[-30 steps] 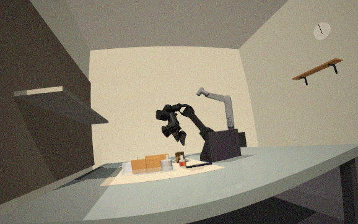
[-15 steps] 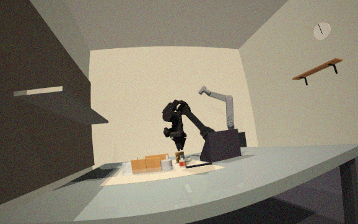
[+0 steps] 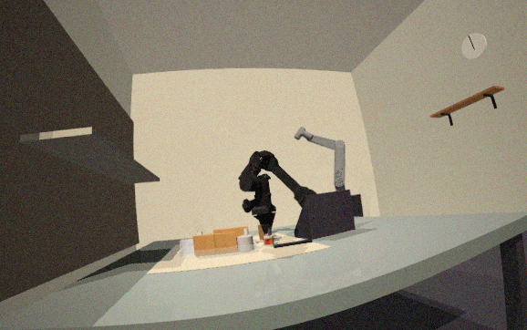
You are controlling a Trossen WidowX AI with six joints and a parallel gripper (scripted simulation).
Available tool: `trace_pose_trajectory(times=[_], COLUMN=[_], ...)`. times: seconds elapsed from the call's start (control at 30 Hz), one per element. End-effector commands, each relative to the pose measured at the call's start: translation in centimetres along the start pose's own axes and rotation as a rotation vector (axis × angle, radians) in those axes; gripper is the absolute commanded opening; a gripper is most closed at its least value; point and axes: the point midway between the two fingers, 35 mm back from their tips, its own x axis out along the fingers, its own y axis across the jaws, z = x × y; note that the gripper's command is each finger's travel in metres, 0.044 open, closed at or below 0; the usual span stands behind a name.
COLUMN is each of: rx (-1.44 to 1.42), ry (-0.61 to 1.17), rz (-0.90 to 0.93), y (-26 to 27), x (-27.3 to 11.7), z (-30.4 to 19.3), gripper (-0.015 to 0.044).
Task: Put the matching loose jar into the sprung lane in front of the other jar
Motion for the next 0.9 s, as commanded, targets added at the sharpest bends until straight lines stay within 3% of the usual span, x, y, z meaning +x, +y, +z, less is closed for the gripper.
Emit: trace_pose_trajectory(times=[0.0,0.57,0.87], rx=[-0.004,-0.003,-0.003], ry=[-0.005,-0.006,-0.006], rz=[-0.003,-0.005,-0.005], y=[-0.1,-0.1,-0.1], x=[0.6,3.0,3.0], z=[0.0,0.0,0.0], gripper=[0.0440,0.0440,0.0204])
